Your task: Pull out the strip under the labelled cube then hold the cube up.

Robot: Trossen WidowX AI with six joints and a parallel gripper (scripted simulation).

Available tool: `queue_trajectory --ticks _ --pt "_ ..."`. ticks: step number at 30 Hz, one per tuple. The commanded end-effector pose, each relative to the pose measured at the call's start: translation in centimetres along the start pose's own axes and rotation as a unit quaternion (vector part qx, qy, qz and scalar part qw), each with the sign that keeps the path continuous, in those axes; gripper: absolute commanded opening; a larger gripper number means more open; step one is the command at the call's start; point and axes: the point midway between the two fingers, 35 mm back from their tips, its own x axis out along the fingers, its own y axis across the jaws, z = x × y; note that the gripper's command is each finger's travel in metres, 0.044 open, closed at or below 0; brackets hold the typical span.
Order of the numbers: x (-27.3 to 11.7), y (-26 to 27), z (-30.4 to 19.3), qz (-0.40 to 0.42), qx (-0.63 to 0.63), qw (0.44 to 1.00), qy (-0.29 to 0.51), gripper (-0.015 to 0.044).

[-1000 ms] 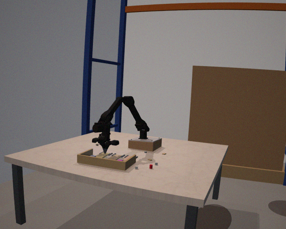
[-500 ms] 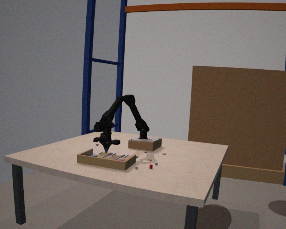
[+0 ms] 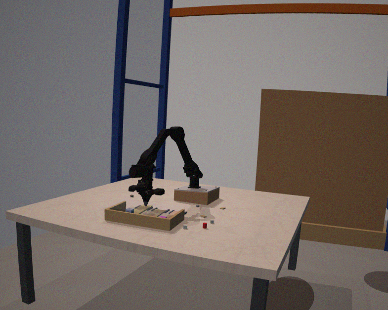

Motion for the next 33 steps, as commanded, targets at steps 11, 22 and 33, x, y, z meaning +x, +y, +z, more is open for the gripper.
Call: queue_trajectory --ticks 11,22,33 --pt "0.6 0.1 -2.9 0.003 0.001 1.0 0.015 0.0" --pt "0.5 0.1 -4.5 0.003 0.001 1.0 0.016 0.0" --pt "0.5 0.2 -6.0 0.003 0.001 1.0 0.017 0.0"
